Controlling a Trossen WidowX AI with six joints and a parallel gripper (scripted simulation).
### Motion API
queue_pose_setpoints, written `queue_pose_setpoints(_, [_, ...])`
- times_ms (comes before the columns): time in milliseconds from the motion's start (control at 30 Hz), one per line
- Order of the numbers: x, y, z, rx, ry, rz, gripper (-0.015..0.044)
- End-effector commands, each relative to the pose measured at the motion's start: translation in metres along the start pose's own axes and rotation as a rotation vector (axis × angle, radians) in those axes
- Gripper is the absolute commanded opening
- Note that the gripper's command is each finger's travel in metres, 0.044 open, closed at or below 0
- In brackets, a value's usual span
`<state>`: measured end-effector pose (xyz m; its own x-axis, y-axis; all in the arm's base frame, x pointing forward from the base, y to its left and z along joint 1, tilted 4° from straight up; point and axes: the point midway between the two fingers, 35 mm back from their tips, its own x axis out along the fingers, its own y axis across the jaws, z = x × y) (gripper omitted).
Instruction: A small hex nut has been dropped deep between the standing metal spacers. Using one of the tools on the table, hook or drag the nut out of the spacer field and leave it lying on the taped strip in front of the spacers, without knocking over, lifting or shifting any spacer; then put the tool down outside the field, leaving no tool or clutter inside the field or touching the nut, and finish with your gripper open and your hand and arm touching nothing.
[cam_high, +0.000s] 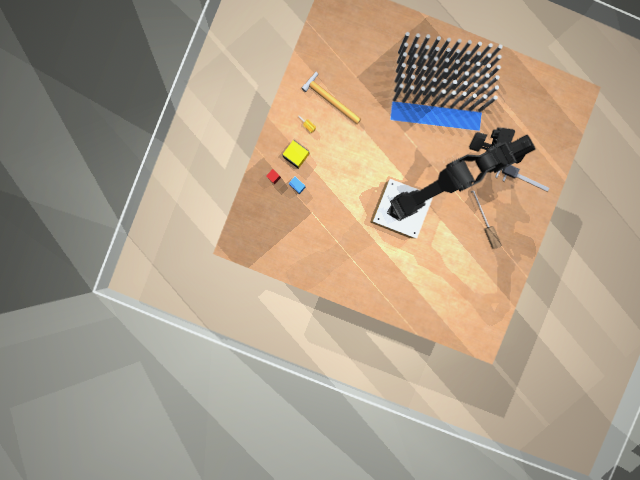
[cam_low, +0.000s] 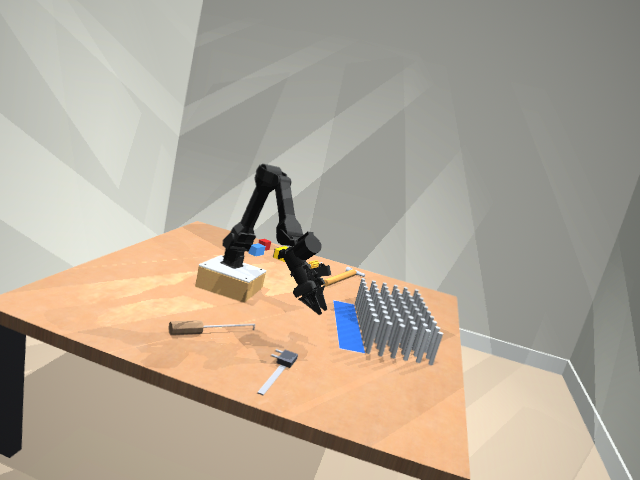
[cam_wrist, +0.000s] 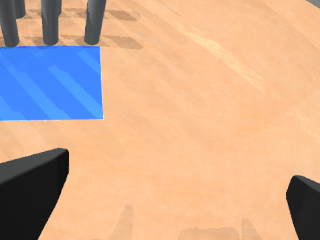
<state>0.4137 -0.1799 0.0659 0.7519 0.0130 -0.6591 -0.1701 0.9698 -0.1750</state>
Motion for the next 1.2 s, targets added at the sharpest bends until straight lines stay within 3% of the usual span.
queue_pose_setpoints(0, [-0.010, -0.059, -0.046, -0.149, 0.186, -0.041, 0.0440])
queue_pose_setpoints(300, [-0.045, -0.122, -0.113, -0.338, 0.423, 0.015, 0.0440])
queue_pose_setpoints(633, [-0.104, -0.165, -0.191, -0.520, 0.617, 0.211, 0.0440])
queue_pose_setpoints(967, [-0.177, -0.178, -0.261, -0.669, 0.680, 0.493, 0.0440])
queue_pose_setpoints(1167, [-0.178, -0.178, -0.262, -0.671, 0.680, 0.498, 0.0440])
